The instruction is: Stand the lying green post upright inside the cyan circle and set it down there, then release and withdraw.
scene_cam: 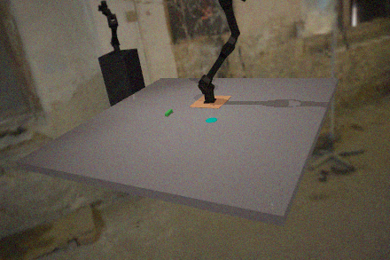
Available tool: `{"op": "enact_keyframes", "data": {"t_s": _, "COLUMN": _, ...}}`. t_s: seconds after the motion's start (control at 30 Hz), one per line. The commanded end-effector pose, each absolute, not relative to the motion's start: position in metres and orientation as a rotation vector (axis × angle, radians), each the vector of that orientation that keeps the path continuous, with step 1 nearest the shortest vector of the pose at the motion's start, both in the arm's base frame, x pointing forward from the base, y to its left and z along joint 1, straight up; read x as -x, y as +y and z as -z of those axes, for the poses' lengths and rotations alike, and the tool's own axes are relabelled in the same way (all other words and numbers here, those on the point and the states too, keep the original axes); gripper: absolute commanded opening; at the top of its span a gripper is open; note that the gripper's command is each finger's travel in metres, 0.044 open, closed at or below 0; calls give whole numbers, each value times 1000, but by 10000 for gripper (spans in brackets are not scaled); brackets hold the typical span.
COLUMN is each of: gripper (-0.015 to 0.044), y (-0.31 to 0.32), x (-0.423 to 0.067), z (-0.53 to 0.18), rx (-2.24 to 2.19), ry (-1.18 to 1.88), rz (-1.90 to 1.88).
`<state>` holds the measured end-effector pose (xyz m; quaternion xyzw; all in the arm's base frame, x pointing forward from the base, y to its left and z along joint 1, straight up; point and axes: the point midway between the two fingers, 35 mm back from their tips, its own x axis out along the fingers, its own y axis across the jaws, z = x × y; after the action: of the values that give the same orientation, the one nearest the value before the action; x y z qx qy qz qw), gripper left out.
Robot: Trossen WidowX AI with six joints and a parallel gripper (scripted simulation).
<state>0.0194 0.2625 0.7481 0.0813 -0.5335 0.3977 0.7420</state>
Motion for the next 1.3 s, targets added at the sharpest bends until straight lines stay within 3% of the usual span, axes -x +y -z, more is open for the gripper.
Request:
{"op": "enact_keyframes", "data": {"t_s": 0.0, "gripper": 374, "y": 261, "x": -19, "z": -749, "rx": -179, "ry": -1174, "rz": -867}}
{"op": "enact_keyframes", "data": {"t_s": 0.2, "gripper": 233, "y": 205, "x": -11, "z": -769, "rx": -216, "ry": -1302, "rz": -704}}
{"op": "enact_keyframes", "data": {"t_s": 0.73, "gripper": 233, "y": 27, "x": -9, "z": -785, "rx": -338, "ry": -1475, "rz": -116}}
{"op": "enact_keyframes", "data": {"t_s": 1.27, "gripper": 233, "y": -138, "x": -41, "z": -736, "rx": -439, "ry": -1301, "rz": 485}}
